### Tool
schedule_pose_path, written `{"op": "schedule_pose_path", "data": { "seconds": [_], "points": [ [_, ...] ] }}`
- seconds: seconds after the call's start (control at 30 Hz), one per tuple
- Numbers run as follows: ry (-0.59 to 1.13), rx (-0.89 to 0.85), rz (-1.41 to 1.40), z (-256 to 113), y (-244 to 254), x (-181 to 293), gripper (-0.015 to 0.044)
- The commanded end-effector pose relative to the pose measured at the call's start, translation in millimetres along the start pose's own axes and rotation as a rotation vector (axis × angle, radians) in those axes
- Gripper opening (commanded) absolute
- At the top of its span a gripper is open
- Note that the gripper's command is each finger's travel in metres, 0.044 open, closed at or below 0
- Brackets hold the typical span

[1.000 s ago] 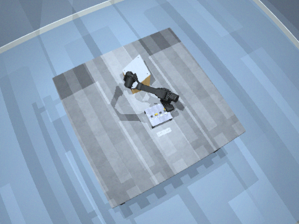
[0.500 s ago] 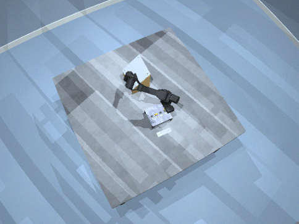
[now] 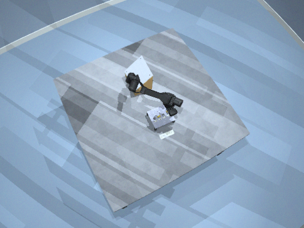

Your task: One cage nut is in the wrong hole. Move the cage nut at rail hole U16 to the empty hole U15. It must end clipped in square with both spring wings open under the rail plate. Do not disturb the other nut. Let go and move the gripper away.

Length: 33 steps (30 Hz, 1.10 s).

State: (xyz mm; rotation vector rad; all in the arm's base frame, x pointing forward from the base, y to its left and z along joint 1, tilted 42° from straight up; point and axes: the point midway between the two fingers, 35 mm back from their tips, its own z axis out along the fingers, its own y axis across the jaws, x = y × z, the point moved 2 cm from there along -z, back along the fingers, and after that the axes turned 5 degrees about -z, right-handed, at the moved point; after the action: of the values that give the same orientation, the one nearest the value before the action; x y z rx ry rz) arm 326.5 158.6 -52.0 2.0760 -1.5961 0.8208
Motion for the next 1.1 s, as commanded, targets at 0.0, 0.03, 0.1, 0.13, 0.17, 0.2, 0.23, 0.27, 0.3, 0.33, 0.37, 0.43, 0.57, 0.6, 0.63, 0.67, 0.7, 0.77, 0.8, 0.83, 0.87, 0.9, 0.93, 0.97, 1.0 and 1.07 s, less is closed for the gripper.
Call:
{"op": "schedule_pose_path", "data": {
  "seconds": [0.0,0.03,0.1,0.13,0.17,0.2,0.23,0.27,0.3,0.33,0.37,0.43,0.57,0.6,0.63,0.67,0.7,0.77,0.8,0.83,0.87,0.9,0.93,0.97,1.0,1.07],
  "points": [
    [-0.004,-0.018,0.002,2,0,-1,0.0027],
    [-0.004,-0.022,0.002,2,0,-1,0.0027],
    [-0.004,-0.029,0.002,3,-1,-1,0.0027],
    [-0.004,-0.030,0.002,3,-1,-1,0.0027],
    [-0.004,-0.031,0.002,3,-1,-1,0.0027],
    [-0.004,-0.031,0.002,3,-1,-1,0.0027],
    [-0.004,-0.031,0.002,4,-1,-1,0.0027],
    [-0.004,-0.031,0.002,5,-1,-1,0.0027],
    [-0.004,-0.031,0.002,6,0,-1,0.0027],
    [-0.004,-0.031,0.002,7,0,-1,0.0027],
    [-0.004,-0.031,0.002,8,0,-1,0.0027],
    [-0.004,-0.031,0.002,12,0,-1,0.0027],
    [-0.004,-0.031,0.002,18,1,-1,0.0027],
    [-0.004,-0.031,0.002,20,1,-1,0.0027],
    [-0.004,-0.031,0.002,21,1,-1,0.0027],
    [-0.004,-0.031,0.002,23,1,-1,0.0027],
    [-0.003,-0.032,0.002,24,2,-1,0.0027],
    [-0.003,-0.032,0.002,27,2,-1,0.0027],
    [-0.003,-0.032,0.002,28,2,-1,0.0027],
    [-0.003,-0.032,0.002,28,2,-1,0.0027],
    [-0.003,-0.032,0.002,28,2,-1,0.0027],
    [-0.003,-0.032,0.002,28,2,-1,0.0027],
    [-0.003,-0.032,0.002,28,2,-1,0.0027],
    [-0.003,-0.032,0.002,28,2,-1,0.0027],
    [-0.003,-0.032,0.002,28,2,-1,0.0027],
    [-0.003,-0.031,0.002,28,2,-1,0.0027]
  ]
}}
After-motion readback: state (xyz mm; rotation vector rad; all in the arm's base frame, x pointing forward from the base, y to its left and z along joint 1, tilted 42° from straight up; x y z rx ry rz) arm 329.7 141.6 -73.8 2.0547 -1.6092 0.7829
